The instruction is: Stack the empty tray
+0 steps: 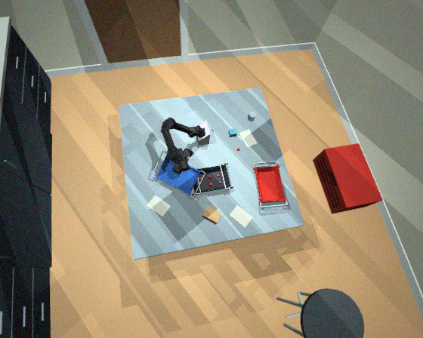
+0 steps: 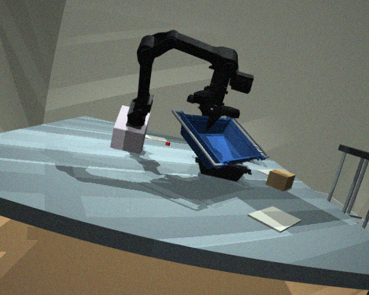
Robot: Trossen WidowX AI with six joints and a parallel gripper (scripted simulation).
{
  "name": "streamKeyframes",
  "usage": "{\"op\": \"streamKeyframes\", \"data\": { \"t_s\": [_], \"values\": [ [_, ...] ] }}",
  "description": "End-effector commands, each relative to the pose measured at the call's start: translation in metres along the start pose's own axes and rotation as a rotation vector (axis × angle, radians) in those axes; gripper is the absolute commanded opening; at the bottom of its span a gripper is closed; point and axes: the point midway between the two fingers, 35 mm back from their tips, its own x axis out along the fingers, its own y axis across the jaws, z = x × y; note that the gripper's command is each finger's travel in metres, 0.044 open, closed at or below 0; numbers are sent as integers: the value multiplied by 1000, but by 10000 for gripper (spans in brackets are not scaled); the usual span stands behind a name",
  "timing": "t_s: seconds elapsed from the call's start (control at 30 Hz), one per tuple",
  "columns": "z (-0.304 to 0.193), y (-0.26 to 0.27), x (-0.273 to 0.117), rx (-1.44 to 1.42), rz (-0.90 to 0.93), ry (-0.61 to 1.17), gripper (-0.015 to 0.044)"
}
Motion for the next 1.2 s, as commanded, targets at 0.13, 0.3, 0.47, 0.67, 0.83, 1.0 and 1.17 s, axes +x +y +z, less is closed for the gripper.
{"op": "streamKeyframes", "data": {
  "t_s": [0.13,0.3,0.47,0.67,0.83,1.0,1.17],
  "values": [
    [-39,-4,-6,-136,21,13,0],
    [-61,-11,-6,-219,23,8,0],
    [-83,-19,-5,-303,25,0,0],
    [-108,-32,-5,-402,30,-11,0],
    [-128,-44,-4,-484,36,-22,0],
    [-148,-58,-4,-566,43,-35,0],
    [-166,-73,-3,-647,52,-50,0]
  ]
}}
